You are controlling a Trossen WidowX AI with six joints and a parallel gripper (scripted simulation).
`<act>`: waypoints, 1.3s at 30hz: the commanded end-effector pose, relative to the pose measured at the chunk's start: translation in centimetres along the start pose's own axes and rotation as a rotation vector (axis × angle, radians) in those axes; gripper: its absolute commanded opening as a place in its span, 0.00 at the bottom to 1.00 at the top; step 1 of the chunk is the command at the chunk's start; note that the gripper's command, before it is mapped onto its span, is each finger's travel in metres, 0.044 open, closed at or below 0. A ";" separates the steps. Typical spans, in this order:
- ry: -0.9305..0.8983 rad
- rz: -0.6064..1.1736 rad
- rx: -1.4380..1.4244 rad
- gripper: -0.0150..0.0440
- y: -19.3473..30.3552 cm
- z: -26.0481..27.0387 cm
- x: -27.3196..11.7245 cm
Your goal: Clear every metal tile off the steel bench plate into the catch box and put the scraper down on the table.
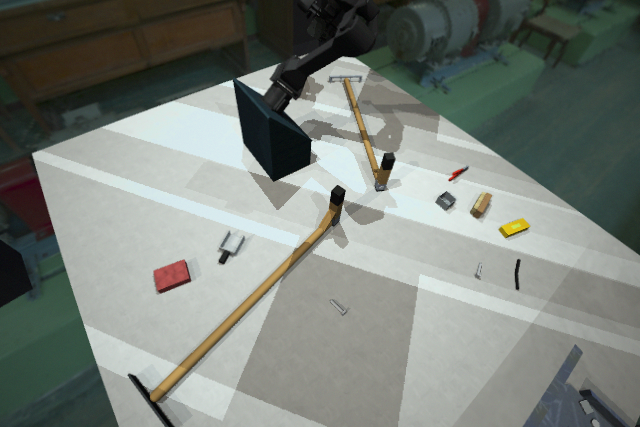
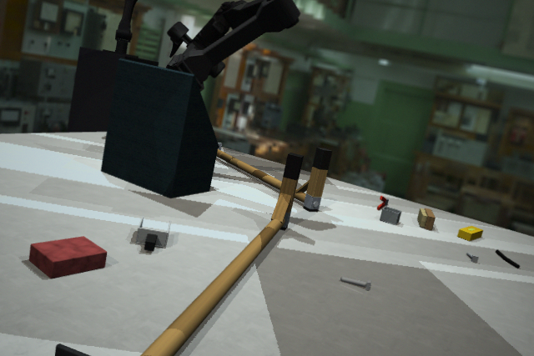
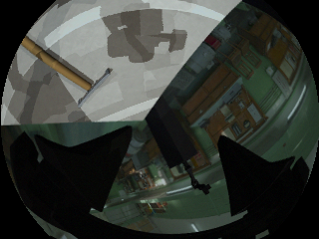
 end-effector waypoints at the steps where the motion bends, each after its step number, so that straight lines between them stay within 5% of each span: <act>1: 0.001 0.000 0.000 0.98 0.0 0.0 0.0; 39: 0.142 0.018 -0.041 1.00 5.6 -3.5 -6.2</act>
Point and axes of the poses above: the point midway between the two fingers, 35 mm back from their tips, its own x axis out along the fingers, its own z axis across the jaws, y = z × x, the point moved 5 cm from there along -x, back along the fingers, and after that the axes turned 9 degrees about -x, right-handed, at the moved point
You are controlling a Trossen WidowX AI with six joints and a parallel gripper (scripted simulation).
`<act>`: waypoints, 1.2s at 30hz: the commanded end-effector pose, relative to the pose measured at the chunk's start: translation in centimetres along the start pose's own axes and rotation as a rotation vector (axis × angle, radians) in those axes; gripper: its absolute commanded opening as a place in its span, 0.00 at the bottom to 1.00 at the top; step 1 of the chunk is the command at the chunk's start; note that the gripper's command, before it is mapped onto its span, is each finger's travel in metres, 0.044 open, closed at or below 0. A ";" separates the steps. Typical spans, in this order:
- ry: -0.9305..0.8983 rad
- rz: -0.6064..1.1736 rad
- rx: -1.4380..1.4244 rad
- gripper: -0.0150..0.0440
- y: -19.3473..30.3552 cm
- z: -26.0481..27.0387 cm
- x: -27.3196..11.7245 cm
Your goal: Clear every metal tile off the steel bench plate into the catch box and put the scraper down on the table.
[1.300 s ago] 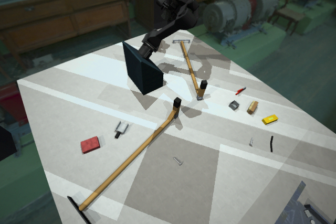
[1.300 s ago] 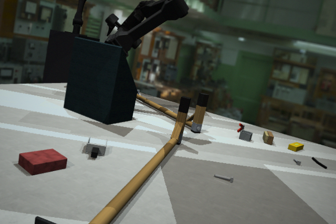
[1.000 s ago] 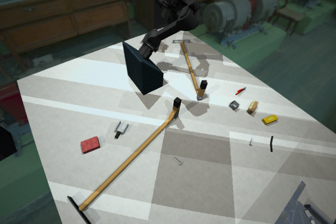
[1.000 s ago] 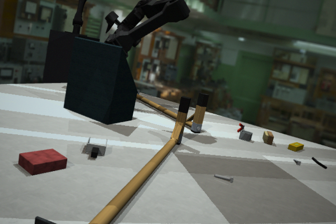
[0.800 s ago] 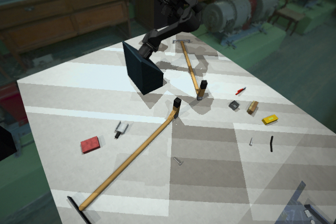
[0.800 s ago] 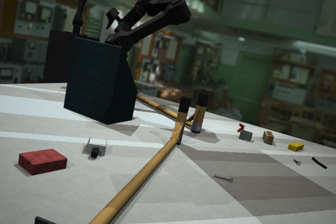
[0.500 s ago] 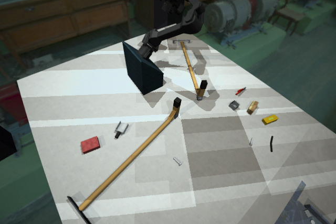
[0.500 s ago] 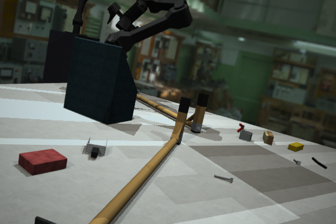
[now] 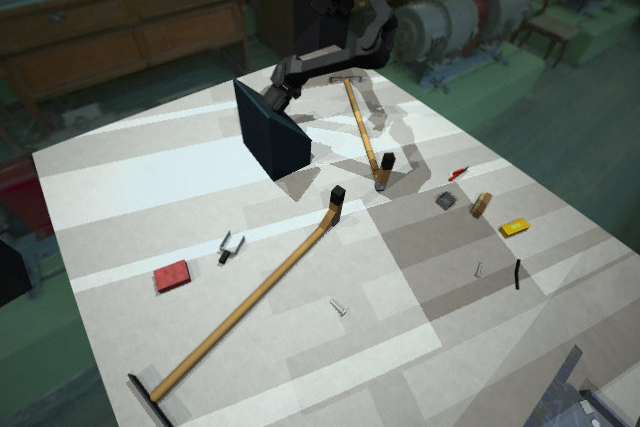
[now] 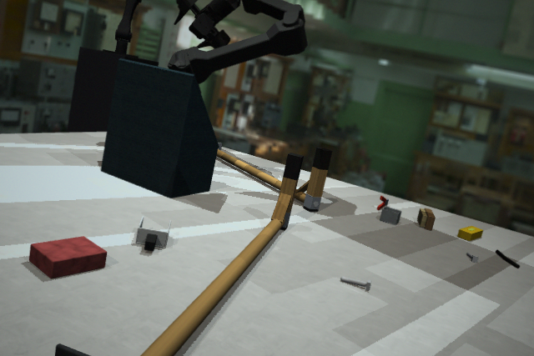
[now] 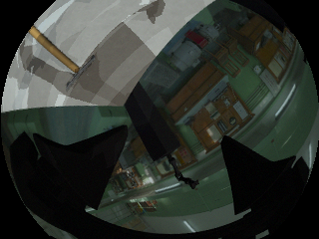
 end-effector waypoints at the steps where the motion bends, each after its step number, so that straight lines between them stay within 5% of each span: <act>1: 0.012 0.002 -0.004 1.00 0.8 -0.3 -0.7; 36: -0.156 -0.055 0.232 1.00 0.8 2.4 1.0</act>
Point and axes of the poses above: the point midway between the two fingers, 35 mm back from their tips, its own x axis out along the fingers, its own z axis across the jaws, y = z × x, the point moved 5 cm from there along -x, back along the fingers, and after that the axes turned 9 degrees about -x, right-handed, at the moved point
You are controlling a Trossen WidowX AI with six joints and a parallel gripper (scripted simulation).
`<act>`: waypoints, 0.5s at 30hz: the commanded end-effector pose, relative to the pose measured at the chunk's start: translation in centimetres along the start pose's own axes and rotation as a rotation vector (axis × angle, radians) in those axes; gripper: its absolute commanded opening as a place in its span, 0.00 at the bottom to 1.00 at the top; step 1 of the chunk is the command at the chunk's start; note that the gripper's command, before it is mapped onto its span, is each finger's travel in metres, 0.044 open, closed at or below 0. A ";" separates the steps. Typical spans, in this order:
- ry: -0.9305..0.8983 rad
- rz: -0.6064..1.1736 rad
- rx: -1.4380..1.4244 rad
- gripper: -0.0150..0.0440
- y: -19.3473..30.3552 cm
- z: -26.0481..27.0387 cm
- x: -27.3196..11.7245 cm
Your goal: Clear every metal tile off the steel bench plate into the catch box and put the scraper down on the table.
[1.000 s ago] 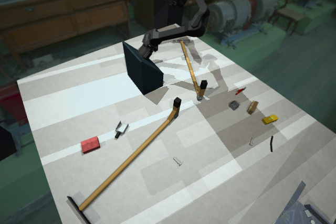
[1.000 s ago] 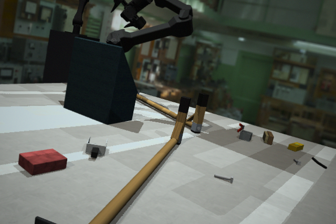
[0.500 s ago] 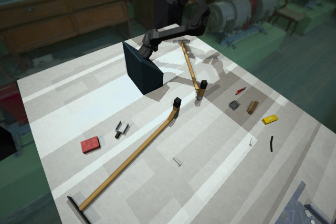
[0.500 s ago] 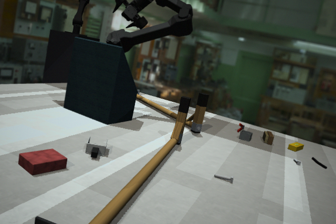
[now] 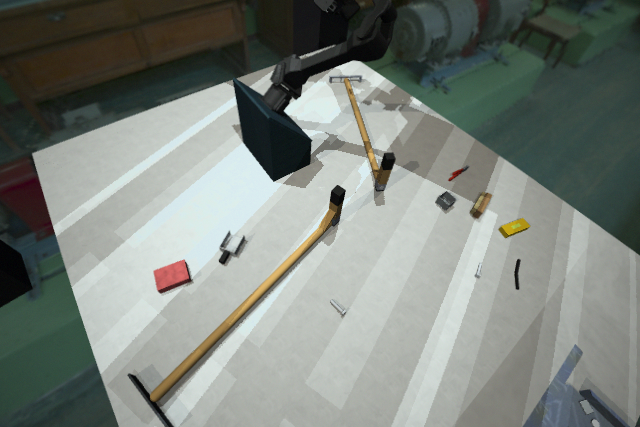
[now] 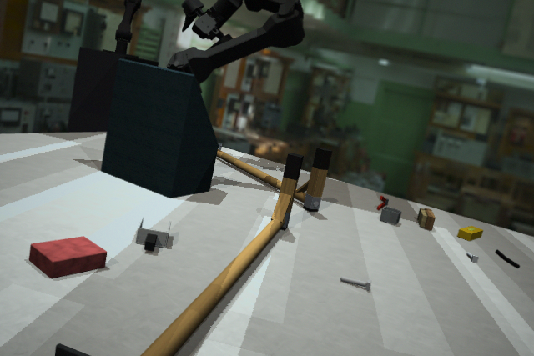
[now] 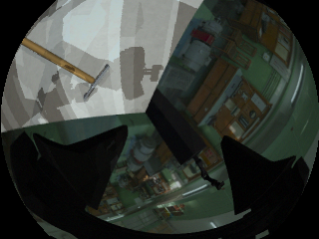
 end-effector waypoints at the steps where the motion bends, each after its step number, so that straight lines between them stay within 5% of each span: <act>1: -0.034 -0.020 0.044 1.00 -0.3 0.4 1.0; 15: -0.149 -0.040 0.193 1.00 -0.5 2.6 2.6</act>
Point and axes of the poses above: the point midway between the two fingers, 35 mm back from their tips, its own x axis out along the fingers, its own z axis across the jaws, y = z × x, the point moved 5 cm from there along -x, back along the fingers, and after that the axes turned 9 degrees about -x, right-handed, at the moved point
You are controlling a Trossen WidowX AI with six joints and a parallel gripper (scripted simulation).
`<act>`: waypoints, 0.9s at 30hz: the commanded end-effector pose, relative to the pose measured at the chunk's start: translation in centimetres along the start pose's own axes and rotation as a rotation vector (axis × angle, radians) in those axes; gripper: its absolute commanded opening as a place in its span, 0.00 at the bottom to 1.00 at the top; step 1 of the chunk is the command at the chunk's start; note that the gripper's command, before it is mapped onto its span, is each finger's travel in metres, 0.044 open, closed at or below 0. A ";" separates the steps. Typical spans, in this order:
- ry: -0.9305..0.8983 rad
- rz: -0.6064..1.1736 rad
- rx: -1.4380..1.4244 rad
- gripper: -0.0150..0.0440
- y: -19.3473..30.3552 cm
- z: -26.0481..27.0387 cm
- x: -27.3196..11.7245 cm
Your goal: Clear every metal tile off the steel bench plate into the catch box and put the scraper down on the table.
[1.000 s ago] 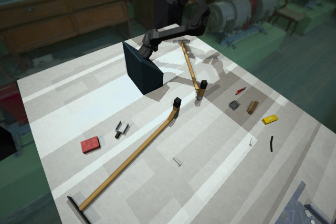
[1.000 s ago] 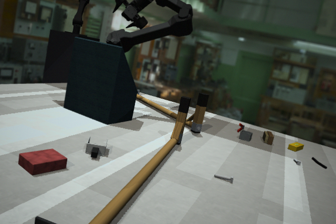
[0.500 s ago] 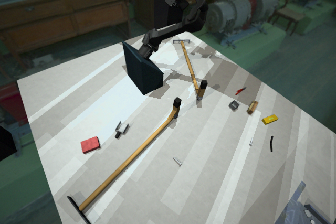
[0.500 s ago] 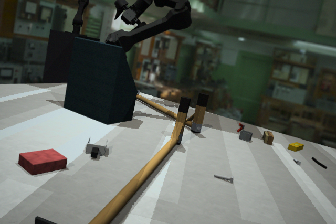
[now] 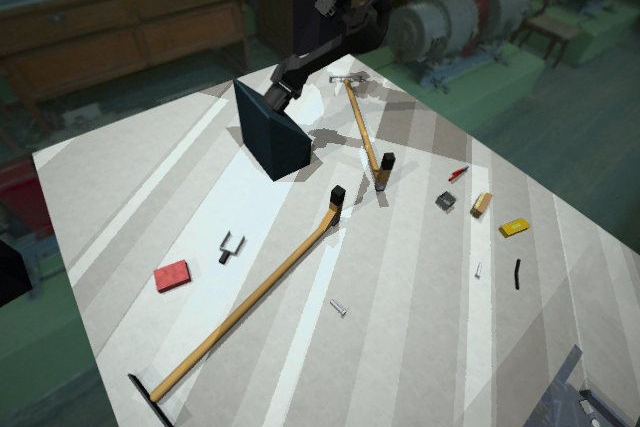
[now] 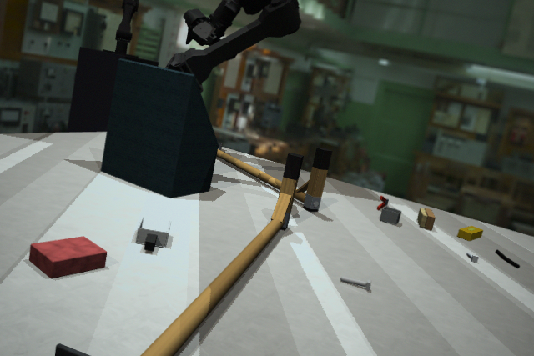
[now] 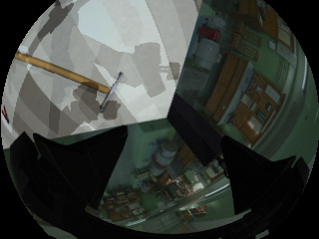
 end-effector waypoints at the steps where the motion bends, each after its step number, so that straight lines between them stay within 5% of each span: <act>1: -0.036 -0.017 0.046 1.00 -0.2 0.5 1.0; 27: -0.249 -0.022 0.335 1.00 -0.3 5.3 3.9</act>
Point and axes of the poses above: the point midway between the two fingers, 35 mm back from their tips, its own x axis out along the fingers, its own z axis across the jaws, y = z × x, the point moved 5 cm from there along -x, back along the fingers, and after that the axes turned 9 degrees about -x, right-handed, at the moved point
